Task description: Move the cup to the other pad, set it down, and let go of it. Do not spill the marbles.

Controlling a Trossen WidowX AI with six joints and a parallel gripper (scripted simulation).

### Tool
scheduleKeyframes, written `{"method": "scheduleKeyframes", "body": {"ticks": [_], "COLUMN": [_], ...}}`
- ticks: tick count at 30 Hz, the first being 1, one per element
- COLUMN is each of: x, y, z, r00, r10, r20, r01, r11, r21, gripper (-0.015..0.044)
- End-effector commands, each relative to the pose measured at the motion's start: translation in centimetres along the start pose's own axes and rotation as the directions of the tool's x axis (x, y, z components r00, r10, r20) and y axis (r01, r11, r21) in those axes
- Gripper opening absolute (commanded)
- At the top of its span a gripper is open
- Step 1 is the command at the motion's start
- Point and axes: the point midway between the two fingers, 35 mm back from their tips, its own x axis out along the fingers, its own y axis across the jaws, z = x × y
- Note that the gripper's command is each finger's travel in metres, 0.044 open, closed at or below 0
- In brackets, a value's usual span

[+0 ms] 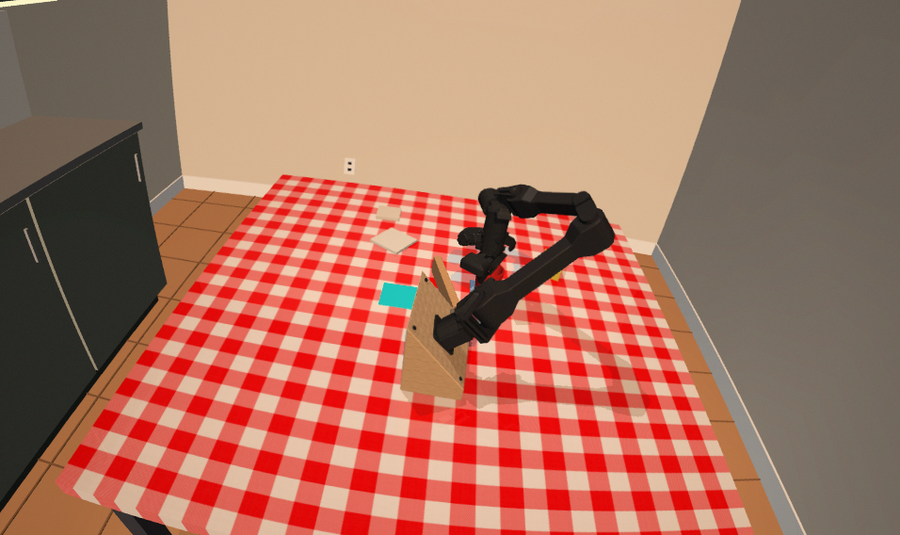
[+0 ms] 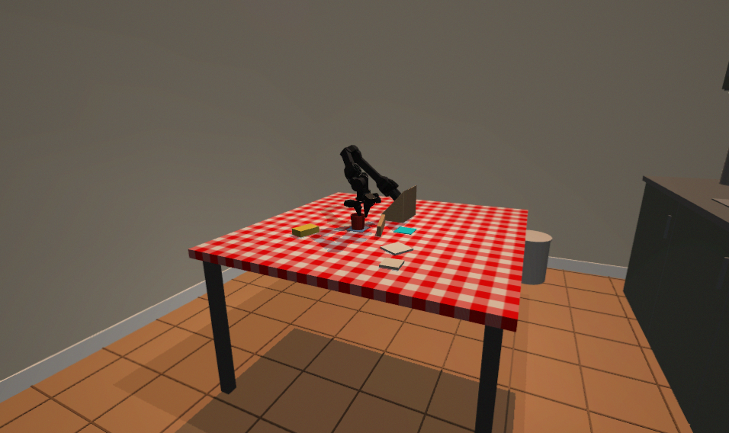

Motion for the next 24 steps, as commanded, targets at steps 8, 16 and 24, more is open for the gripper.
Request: {"method": "scheduleKeyframes", "body": {"ticks": [8,16,24], "x": [1.8,1.6,1.6], "y": [0.2,0.2,0.2], "z": [-0.2,-0.2,-0.2], "r00": [1.000,1.000,1.000], "r10": [-0.002,0.000,0.000], "r20": [-0.010,-0.004,-0.004], "r01": [0.002,0.000,0.000], "r11": [1.000,1.000,1.000], "r21": [-0.009,-0.001,-0.001], "gripper": [0.0148,0.0095,0.0022]}}
